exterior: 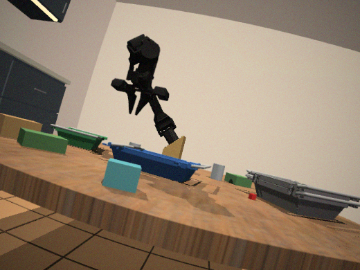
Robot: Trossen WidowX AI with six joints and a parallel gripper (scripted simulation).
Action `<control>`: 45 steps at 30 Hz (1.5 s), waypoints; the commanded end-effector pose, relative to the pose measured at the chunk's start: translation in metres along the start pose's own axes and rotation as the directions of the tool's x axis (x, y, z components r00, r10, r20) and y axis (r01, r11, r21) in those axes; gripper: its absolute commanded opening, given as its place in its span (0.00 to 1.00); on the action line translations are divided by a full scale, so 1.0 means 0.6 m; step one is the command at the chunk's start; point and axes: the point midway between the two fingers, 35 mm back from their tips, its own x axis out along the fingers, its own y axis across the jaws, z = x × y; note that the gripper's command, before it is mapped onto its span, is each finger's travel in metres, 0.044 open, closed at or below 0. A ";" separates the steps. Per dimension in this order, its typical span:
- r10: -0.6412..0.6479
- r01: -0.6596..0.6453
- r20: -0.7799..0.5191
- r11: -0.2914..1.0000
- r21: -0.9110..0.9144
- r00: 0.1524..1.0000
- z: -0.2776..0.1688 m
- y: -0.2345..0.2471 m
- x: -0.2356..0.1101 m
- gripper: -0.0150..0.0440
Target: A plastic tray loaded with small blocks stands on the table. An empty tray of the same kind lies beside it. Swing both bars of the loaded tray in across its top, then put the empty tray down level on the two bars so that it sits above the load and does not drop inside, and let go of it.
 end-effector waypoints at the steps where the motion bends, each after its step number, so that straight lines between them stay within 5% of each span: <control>1: 0.005 -0.005 -0.035 1.000 0.008 0.999 0.002 0.064 0.030 0.40; 15: 0.011 -0.007 -0.050 0.996 0.085 0.999 -0.077 0.434 0.100 0.40; 45: 0.008 -0.004 -0.050 0.996 0.086 0.999 -0.085 0.439 0.202 0.40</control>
